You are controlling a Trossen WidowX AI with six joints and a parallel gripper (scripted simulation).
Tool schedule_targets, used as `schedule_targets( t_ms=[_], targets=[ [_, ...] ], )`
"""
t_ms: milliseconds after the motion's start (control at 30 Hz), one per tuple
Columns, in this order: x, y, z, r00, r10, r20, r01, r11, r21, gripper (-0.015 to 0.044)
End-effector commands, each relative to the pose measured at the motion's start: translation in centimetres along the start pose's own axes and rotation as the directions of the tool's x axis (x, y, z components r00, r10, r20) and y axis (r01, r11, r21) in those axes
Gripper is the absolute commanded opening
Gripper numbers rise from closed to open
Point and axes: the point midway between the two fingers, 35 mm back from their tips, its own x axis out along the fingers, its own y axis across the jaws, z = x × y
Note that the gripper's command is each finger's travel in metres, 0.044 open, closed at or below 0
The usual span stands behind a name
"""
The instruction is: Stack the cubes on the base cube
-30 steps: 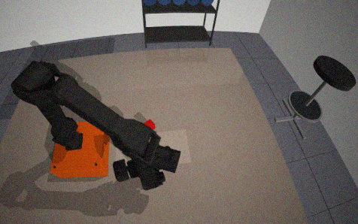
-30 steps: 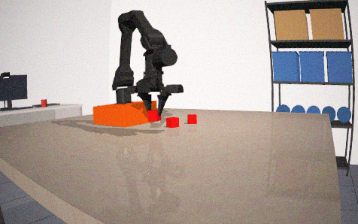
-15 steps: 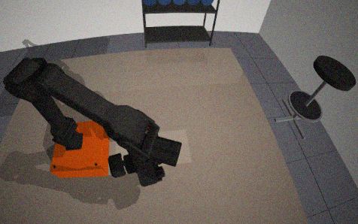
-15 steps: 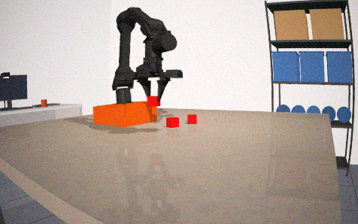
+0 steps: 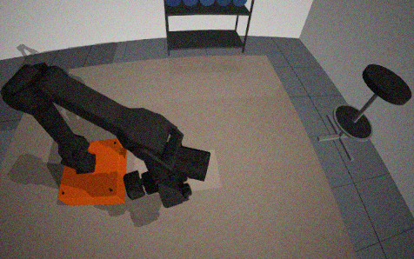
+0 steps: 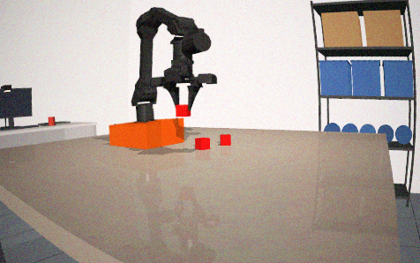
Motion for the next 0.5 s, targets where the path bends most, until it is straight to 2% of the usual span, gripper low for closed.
schedule_targets(
  t_ms=[0,467],
  targets=[
    [0.1,0.8,-1.0,1.000,0.003,0.005,-0.003,0.997,-0.071,0.0105],
    [1.1,3.0,-5.0,1.000,0.007,0.001,-0.006,0.954,-0.299,0.0105]
  ],
)
